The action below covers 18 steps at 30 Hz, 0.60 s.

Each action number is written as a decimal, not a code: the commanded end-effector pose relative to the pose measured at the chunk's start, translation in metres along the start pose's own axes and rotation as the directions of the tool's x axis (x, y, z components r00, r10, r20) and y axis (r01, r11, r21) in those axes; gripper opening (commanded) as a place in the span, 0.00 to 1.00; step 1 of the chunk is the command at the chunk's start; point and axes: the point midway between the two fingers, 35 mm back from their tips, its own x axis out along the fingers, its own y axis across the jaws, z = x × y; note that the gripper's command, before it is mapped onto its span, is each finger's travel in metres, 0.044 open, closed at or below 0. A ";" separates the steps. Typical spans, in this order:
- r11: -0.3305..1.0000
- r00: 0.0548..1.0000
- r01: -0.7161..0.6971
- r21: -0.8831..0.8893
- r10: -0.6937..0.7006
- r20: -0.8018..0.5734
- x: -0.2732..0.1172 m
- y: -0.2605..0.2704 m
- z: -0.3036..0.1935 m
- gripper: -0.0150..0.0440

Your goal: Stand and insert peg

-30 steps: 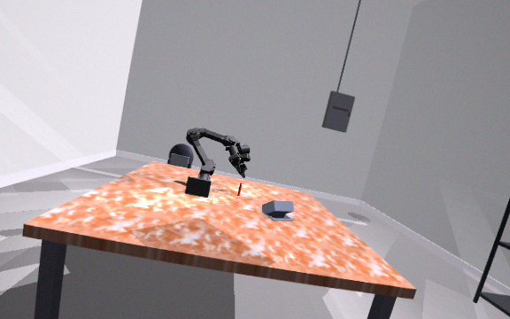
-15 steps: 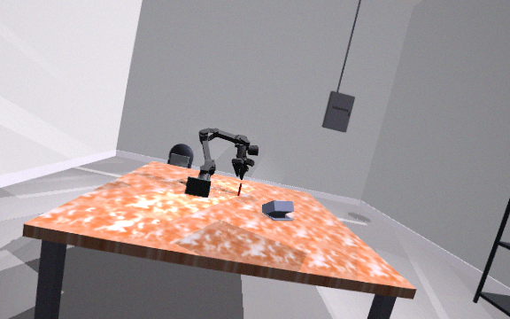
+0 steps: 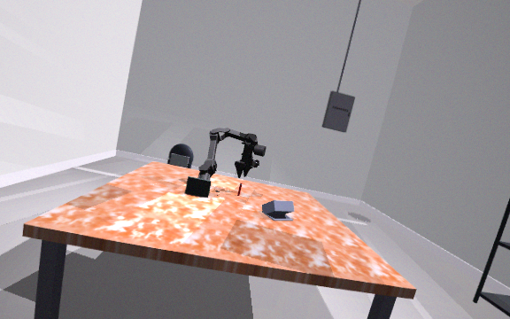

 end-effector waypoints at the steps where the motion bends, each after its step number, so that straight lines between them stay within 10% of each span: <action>1: 1.000 0.999 -0.031 0.001 0.031 -0.010 -0.003 0.004 0.002 1.00; 18: 0.997 0.999 -0.032 -0.076 0.031 -0.009 0.019 0.005 0.002 1.00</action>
